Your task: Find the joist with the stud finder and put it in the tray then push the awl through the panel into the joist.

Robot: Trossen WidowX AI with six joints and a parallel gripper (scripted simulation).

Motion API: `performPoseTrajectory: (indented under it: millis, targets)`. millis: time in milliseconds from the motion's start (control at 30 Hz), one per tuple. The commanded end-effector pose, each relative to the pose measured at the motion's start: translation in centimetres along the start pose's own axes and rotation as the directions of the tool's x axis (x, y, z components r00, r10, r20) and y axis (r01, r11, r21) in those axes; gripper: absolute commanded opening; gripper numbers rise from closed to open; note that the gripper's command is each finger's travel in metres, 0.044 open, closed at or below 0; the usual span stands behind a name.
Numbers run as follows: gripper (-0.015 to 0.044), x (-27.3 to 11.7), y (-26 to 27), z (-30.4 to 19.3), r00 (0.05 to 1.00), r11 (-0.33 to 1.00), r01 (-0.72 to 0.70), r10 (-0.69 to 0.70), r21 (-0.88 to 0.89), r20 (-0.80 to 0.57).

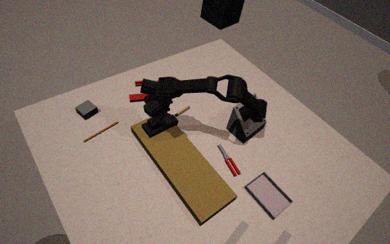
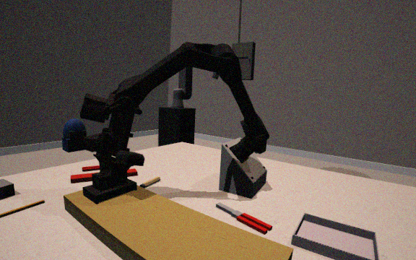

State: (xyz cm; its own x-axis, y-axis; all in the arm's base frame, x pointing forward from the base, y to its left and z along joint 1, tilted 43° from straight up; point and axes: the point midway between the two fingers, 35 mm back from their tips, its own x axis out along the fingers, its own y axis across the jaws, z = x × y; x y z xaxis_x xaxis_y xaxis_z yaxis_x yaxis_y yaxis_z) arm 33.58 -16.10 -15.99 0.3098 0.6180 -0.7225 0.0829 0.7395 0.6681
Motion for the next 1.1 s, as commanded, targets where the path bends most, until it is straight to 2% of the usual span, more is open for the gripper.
performPoseTrajectory:
  millis: [0, 400, 933, 1067]
  targets:
    - [0.0000, -0.1, -0.8, -0.1, 1.000, 1.000, 0.006, -0.006, 0.001, -0.002]
    - [0.0000, -0.6, -0.4, 0.2, 1.000, 1.000, 0.002, -0.002, 0.001, 0.000]
    - [0.0000, -9.4, -0.8, 2.6, 1.000, 1.000, 0.010, -0.010, 0.001, -0.003]
    - [0.0000, -9.8, -0.8, 2.6, 1.000, 1.000, 0.010, -0.010, 0.001, -0.003]
